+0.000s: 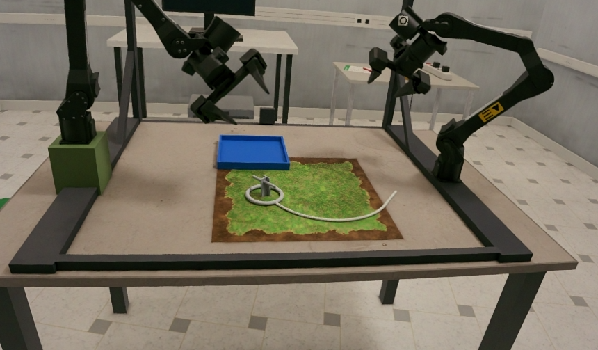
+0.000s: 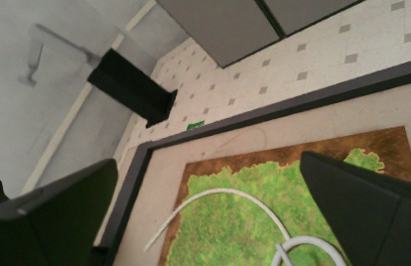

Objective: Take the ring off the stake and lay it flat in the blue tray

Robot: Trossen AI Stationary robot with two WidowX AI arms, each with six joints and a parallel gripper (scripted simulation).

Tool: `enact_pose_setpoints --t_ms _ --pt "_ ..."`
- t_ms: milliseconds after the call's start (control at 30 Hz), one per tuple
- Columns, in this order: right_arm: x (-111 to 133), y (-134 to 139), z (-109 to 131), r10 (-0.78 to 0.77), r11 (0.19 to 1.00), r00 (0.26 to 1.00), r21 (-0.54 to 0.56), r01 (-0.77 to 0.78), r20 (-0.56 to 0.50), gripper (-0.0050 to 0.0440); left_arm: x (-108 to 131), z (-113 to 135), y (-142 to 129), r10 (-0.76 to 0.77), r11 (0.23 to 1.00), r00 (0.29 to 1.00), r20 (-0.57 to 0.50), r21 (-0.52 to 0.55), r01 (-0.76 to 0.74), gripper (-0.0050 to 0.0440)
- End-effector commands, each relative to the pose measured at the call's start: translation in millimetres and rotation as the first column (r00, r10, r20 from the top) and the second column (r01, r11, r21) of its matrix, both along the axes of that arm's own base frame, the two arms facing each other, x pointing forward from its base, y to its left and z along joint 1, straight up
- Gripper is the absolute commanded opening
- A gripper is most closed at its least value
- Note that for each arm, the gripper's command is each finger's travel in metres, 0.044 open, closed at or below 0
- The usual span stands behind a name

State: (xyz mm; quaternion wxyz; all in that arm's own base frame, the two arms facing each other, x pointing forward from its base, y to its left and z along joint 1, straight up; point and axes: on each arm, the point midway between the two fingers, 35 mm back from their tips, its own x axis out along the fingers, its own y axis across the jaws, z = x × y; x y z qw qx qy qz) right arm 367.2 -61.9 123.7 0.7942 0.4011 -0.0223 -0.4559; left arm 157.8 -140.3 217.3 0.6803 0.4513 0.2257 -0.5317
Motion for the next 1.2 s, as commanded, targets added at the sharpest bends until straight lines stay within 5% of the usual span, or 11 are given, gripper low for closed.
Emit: enact_pose_setpoints --t_ms 0,333,600,800,967,1067,1167 --pt "0 -1 7 0.042 0.999 0.999 -0.001 -0.042 0.001 0.044 16 17 8 0.133 0.991 0.991 0.023 -0.038 -0.132 0.044" --pt "1 0 -6 0.215 0.976 0.965 -0.001 -0.218 -0.153 0.044 59 44 55 0.614 0.771 0.788 -0.039 -0.188 -0.609 0.044" --pt "7 0 -7 0.328 0.942 0.914 0.011 -0.335 -0.238 0.044 77 62 88 0.809 0.534 0.579 -0.104 -0.285 -0.796 0.044" --pt "11 1 -23 0.471 0.871 0.795 0.056 -0.488 -0.383 0.044 88 82 127 0.926 0.228 0.322 -0.198 -0.386 -0.894 0.044" --pt "15 1 -38 0.59 0.773 0.628 0.13 -0.621 -0.508 0.044 92 97 154 0.95 0.004 0.144 -0.278 -0.448 -0.894 0.044" --pt "18 1 -47 0.647 0.702 0.508 0.183 -0.688 -0.569 0.044 92 102 164 0.948 -0.073 0.085 -0.308 -0.468 -0.881 0.044" --pt "20 1 -49 0.662 0.677 0.466 0.202 -0.707 -0.587 0.044 92 103 166 0.947 -0.087 0.074 -0.314 -0.471 -0.878 0.044"
